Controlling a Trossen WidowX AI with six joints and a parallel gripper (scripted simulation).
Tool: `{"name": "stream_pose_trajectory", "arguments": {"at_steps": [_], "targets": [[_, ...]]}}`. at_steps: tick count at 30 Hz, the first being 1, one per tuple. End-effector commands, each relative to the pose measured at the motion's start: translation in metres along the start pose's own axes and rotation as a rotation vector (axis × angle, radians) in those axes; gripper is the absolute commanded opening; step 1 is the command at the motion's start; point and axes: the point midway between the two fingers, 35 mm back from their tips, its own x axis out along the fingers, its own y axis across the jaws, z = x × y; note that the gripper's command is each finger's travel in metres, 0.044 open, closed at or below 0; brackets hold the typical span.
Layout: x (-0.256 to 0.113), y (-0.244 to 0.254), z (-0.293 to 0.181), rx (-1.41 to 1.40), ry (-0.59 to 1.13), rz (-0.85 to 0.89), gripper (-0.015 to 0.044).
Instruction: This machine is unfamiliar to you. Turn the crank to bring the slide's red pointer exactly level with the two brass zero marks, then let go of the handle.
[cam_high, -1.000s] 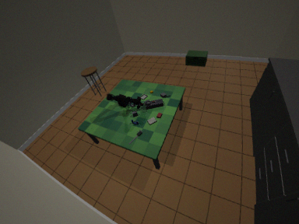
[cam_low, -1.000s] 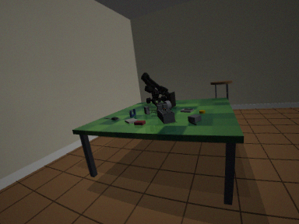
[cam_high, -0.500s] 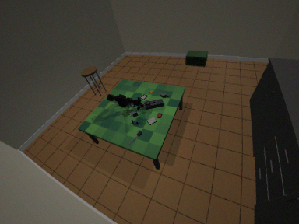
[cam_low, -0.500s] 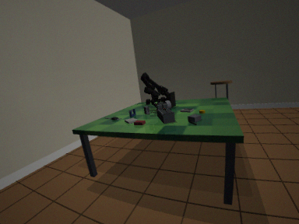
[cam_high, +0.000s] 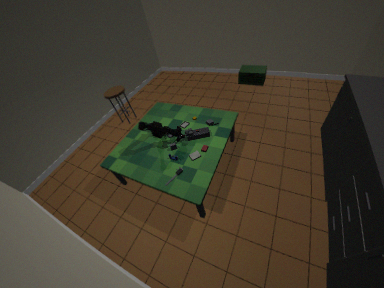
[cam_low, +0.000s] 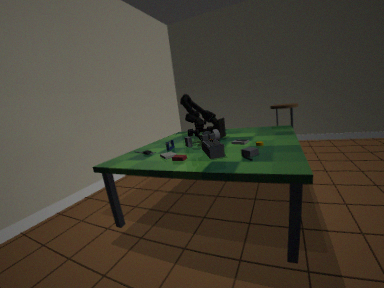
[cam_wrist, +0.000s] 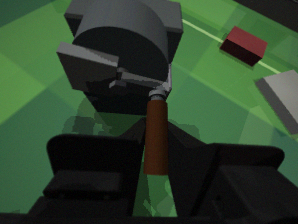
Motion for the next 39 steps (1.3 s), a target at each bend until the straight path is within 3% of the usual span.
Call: {"name": "stream_pose_trajectory", "arguments": {"at_steps": [1, 39], "targets": [[0.007, 0.002, -0.007, 0.005, 0.012, 0.003, 0.0000], [0.016, 0.015, -0.016, 0.005, 0.012, 0.004, 0.0000]]}}
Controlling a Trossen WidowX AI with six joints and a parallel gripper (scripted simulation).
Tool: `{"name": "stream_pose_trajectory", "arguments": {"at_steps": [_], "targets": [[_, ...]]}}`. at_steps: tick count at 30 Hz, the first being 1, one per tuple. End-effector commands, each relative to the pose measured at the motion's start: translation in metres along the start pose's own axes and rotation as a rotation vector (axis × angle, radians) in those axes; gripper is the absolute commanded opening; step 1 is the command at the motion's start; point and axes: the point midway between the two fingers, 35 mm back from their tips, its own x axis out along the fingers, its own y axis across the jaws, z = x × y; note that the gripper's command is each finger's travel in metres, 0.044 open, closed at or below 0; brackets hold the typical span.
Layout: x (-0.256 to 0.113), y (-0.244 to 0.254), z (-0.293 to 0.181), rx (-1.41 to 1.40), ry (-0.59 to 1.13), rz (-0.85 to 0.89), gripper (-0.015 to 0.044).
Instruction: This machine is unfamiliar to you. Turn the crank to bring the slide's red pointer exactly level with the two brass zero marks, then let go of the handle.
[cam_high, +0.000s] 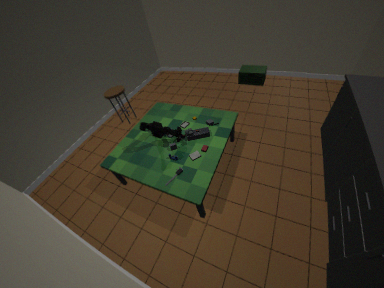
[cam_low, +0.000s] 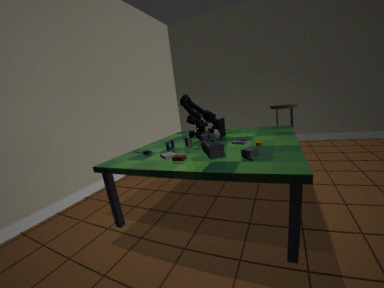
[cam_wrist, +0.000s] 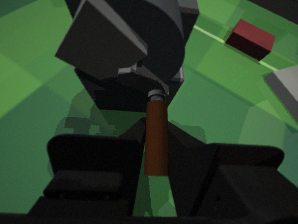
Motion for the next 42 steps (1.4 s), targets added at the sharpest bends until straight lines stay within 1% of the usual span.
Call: {"name": "stream_pose_trajectory", "arguments": {"at_steps": [1, 42], "targets": [[0.0050, 0.0064, -0.0049, -0.003, 0.013, 0.015, 0.0000], [0.0072, 0.0116, -0.0069, -0.003, 0.013, 0.015, 0.0000]]}}
